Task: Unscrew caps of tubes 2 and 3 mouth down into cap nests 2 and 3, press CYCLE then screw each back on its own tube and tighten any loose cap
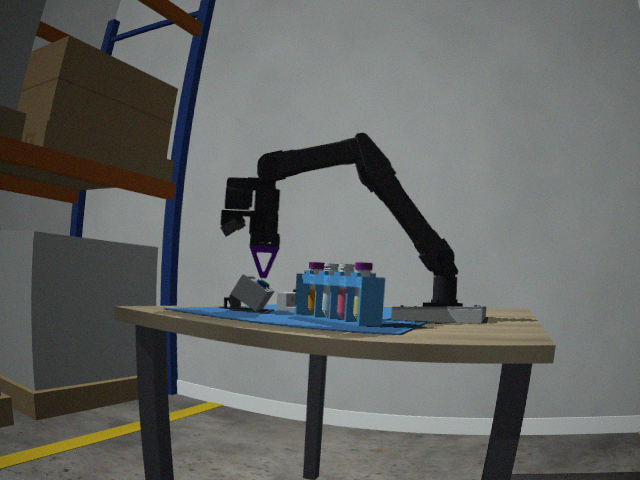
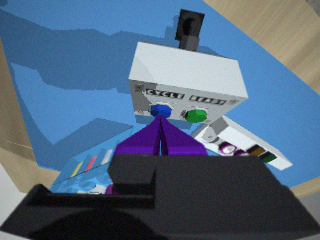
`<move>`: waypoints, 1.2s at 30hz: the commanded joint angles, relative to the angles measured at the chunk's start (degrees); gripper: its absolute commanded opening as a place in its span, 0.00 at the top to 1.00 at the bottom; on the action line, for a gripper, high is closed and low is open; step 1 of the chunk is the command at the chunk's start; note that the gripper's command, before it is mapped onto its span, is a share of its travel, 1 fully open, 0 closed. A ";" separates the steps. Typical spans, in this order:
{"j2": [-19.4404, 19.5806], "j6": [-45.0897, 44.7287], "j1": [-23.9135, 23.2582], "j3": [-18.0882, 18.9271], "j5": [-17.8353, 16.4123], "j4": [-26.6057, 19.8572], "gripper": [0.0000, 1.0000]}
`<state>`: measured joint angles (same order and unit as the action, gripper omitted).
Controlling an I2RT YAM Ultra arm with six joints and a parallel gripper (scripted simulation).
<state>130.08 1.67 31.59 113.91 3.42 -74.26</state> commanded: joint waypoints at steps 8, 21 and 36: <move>-0.41 -0.01 -0.03 -0.91 0.03 1.92 1.00; -0.28 -0.06 -0.08 -2.15 0.03 3.30 1.00; -0.29 -0.06 -0.08 -2.16 0.03 3.31 1.00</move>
<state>130.19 1.67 31.55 111.59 3.42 -71.70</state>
